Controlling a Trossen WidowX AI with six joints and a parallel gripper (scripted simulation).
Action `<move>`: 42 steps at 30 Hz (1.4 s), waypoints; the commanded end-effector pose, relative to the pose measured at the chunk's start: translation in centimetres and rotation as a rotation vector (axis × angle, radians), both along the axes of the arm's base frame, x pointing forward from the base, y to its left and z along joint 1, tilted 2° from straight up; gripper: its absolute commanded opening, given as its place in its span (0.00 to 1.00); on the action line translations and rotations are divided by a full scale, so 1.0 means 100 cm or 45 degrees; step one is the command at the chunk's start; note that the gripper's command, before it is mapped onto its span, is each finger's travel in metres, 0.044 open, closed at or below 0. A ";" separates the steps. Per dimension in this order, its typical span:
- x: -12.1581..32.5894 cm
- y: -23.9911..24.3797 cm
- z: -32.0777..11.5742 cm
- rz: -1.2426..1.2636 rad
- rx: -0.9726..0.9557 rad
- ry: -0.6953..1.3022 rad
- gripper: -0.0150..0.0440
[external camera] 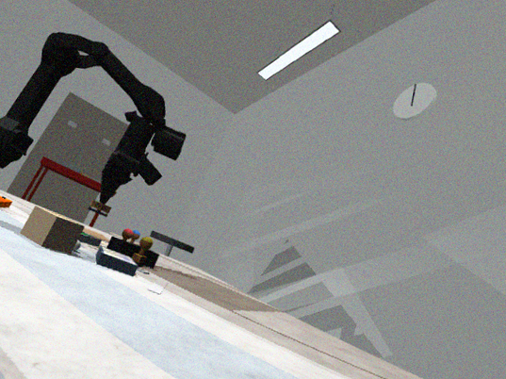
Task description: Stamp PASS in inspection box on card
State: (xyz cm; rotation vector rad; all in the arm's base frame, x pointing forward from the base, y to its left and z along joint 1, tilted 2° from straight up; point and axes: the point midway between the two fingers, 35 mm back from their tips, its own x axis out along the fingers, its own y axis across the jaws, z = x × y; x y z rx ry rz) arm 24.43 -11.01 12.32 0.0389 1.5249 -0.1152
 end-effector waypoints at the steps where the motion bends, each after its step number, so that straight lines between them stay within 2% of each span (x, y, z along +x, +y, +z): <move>1: -0.002 0.019 -0.001 -0.003 -0.002 0.006 0.25; 9: -0.007 0.053 -0.002 -0.003 0.001 0.006 0.25; 42: -0.005 0.053 -0.021 -0.001 0.000 0.006 0.25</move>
